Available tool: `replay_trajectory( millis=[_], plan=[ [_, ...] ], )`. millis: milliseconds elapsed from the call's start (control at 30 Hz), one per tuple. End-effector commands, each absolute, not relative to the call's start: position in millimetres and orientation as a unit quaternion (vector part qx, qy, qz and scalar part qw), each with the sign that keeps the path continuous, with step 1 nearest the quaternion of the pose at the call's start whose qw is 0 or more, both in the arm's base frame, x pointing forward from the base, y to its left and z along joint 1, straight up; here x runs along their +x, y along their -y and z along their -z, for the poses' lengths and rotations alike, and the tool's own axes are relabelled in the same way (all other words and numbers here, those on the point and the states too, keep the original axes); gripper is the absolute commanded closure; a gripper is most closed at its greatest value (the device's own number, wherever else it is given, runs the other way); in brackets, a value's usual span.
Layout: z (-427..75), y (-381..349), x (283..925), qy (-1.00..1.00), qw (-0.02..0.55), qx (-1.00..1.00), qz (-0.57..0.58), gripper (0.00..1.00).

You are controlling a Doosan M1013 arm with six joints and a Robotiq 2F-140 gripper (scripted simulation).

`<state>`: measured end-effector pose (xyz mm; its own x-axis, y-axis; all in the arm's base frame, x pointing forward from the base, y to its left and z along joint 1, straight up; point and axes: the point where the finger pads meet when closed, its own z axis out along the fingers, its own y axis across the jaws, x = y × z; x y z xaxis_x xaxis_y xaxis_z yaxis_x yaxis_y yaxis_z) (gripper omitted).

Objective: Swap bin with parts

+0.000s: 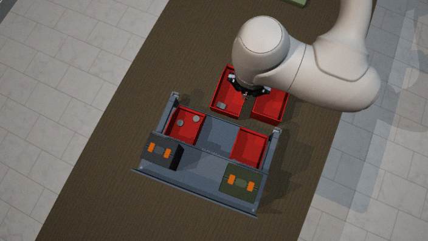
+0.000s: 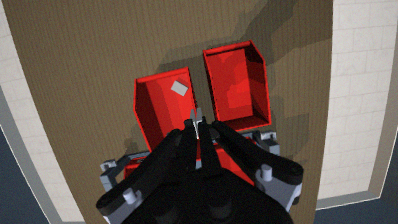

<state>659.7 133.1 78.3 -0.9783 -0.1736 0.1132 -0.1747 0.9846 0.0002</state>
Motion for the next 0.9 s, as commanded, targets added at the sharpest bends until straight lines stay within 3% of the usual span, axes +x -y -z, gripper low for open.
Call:
replay_trajectory(
  millis=[0, 867],
  plan=[
    [-78, -133, 660, 0.995, 0.056, 0.088, -0.005, 0.9],
    [-78, -136, 676, 0.995, 0.056, 0.088, -0.005, 0.9]
  ],
)
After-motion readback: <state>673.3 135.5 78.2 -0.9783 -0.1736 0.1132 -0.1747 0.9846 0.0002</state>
